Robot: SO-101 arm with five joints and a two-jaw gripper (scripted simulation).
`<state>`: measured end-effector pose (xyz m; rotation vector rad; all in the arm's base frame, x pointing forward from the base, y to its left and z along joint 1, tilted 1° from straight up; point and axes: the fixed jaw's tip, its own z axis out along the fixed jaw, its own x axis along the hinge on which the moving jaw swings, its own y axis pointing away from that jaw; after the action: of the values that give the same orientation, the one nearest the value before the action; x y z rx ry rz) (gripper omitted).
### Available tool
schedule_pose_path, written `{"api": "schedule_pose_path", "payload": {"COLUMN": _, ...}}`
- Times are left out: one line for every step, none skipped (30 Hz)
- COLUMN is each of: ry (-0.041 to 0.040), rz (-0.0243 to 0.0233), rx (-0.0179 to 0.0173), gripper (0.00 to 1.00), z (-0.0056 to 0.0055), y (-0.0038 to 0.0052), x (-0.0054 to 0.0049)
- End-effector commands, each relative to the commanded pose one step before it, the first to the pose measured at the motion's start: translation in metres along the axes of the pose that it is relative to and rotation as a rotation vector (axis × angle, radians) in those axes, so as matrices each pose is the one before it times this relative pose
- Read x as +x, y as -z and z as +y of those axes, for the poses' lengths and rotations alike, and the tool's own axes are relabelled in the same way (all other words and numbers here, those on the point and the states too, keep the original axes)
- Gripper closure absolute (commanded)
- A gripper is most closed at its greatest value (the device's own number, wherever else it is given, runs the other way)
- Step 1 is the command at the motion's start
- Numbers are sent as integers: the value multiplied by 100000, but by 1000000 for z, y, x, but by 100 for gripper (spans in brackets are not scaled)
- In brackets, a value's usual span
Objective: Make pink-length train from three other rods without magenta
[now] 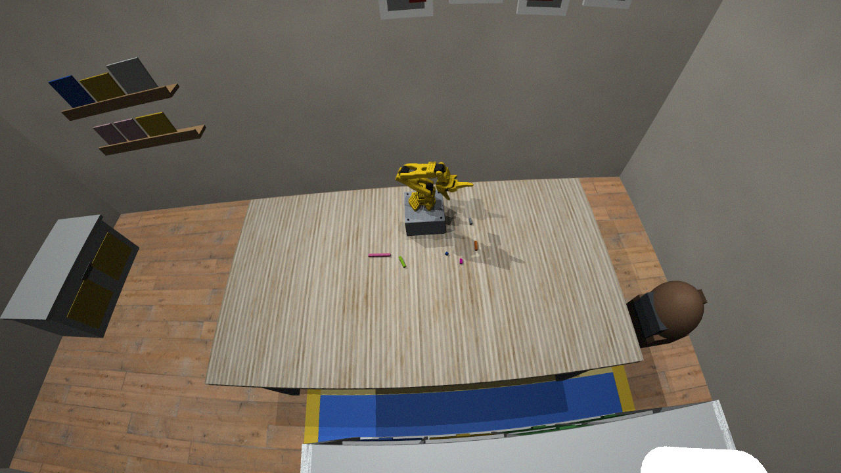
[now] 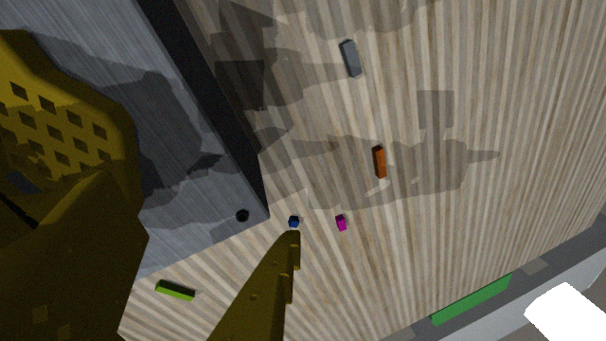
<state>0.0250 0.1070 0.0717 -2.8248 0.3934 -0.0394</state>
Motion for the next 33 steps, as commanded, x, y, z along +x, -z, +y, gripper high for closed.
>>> {"api": "schedule_pose_path", "payload": {"ry": 7314, "rz": -2769, "rx": 1608, "gripper": 0, "z": -2462, "y": 2072, "x": -10029}}
{"api": "schedule_pose_path", "payload": {"ry": 0, "rz": 0, "rx": 0, "gripper": 0, "z": 0, "y": 0, "x": 0}}
{"api": "schedule_pose_path", "payload": {"ry": 1964, "rz": -624, "rx": -36, "gripper": 0, "z": 157, "y": 8, "x": -2313}}
{"api": "schedule_pose_path", "payload": {"ry": 1675, "rz": -532, "rx": -31, "gripper": 0, "z": 131, "y": 6, "x": -1973}}
{"api": "schedule_pose_path", "payload": {"ry": 1372, "rz": -436, "rx": -25, "gripper": 0, "z": 105, "y": 4, "x": -1617}}
{"api": "schedule_pose_path", "payload": {"ry": 1069, "rz": -339, "rx": -20, "gripper": 0, "z": 80, "y": 2, "x": -1259}}
{"api": "schedule_pose_path", "payload": {"ry": 776, "rz": -246, "rx": -14, "gripper": 0, "z": 57, "y": 1, "x": -914}}
{"api": "schedule_pose_path", "payload": {"ry": 508, "rz": -161, "rx": -9, "gripper": 0, "z": 36, "y": 1, "x": -598}}
{"api": "schedule_pose_path", "payload": {"ry": 280, "rz": -89, "rx": -5, "gripper": 0, "z": 20, "y": 0, "x": -331}}
{"api": "schedule_pose_path", "payload": {"ry": 111, "rz": -35, "rx": -2, "gripper": 0, "z": 8, "y": 0, "x": -130}}
{"api": "schedule_pose_path", "payload": {"ry": 17, "rz": -5, "rx": 0, "gripper": 0, "z": 1, "y": 0, "x": -20}}
{"api": "schedule_pose_path", "payload": {"ry": 0, "rz": 0, "rx": 0, "gripper": 0, "z": 0, "y": 0, "x": 0}}
{"api": "schedule_pose_path", "payload": {"ry": 0, "rz": 0, "rx": 0, "gripper": 0, "z": 0, "y": 0, "x": 0}}
{"api": "schedule_pose_path", "payload": {"ry": 0, "rz": 0, "rx": 0, "gripper": 0, "z": 0, "y": 0, "x": 0}}
{"api": "schedule_pose_path", "payload": {"ry": 0, "rz": 0, "rx": 0, "gripper": 0, "z": 0, "y": 0, "x": 0}}
{"api": "schedule_pose_path", "payload": {"ry": 0, "rz": 0, "rx": 0, "gripper": 0, "z": 0, "y": 0, "x": 0}}
{"api": "schedule_pose_path", "payload": {"ry": 0, "rz": 0, "rx": 0, "gripper": 0, "z": 0, "y": 0, "x": 0}}
{"api": "schedule_pose_path", "payload": {"ry": 0, "rz": 0, "rx": 0, "gripper": 0, "z": 0, "y": 0, "x": 0}}
{"api": "schedule_pose_path", "payload": {"ry": 0, "rz": 0, "rx": 0, "gripper": 0, "z": 0, "y": 0, "x": 0}}
{"api": "schedule_pose_path", "payload": {"ry": 0, "rz": 0, "rx": 0, "gripper": 0, "z": 0, "y": 0, "x": 0}}
{"api": "schedule_pose_path", "payload": {"ry": 0, "rz": 0, "rx": 0, "gripper": 0, "z": 0, "y": 0, "x": 0}}
{"api": "schedule_pose_path", "payload": {"ry": 0, "rz": 0, "rx": 0, "gripper": 0, "z": 0, "y": 0, "x": 0}}
{"api": "schedule_pose_path", "payload": {"ry": 0, "rz": 0, "rx": 0, "gripper": 0, "z": 0, "y": 0, "x": 0}}
{"api": "schedule_pose_path", "payload": {"ry": 0, "rz": 0, "rx": 0, "gripper": 0, "z": 0, "y": 0, "x": 0}}
{"api": "schedule_pose_path", "payload": {"ry": 0, "rz": 0, "rx": 0, "gripper": 0, "z": 0, "y": 0, "x": 0}}
{"api": "schedule_pose_path", "payload": {"ry": 0, "rz": 0, "rx": 0, "gripper": 0, "z": 0, "y": 0, "x": 0}}
{"api": "schedule_pose_path", "payload": {"ry": 0, "rz": 0, "rx": 0, "gripper": 0, "z": 0, "y": 0, "x": 0}}
{"api": "schedule_pose_path", "payload": {"ry": 0, "rz": 0, "rx": 0, "gripper": 0, "z": 0, "y": 0, "x": 0}}
{"api": "schedule_pose_path", "payload": {"ry": 4, "rz": -22, "rx": 368, "gripper": 0, "z": -597, "y": -43, "x": -36}}
{"api": "schedule_pose_path", "payload": {"ry": 0, "rz": 0, "rx": 0, "gripper": 0, "z": 0, "y": 0, "x": 0}}
{"api": "schedule_pose_path", "payload": {"ry": 0, "rz": 0, "rx": 0, "gripper": 0, "z": 0, "y": 0, "x": 0}}
{"api": "schedule_pose_path", "payload": {"ry": 0, "rz": 0, "rx": 0, "gripper": 0, "z": 0, "y": 0, "x": 0}}
{"api": "schedule_pose_path", "payload": {"ry": 0, "rz": 0, "rx": 0, "gripper": 0, "z": 0, "y": 0, "x": 0}}
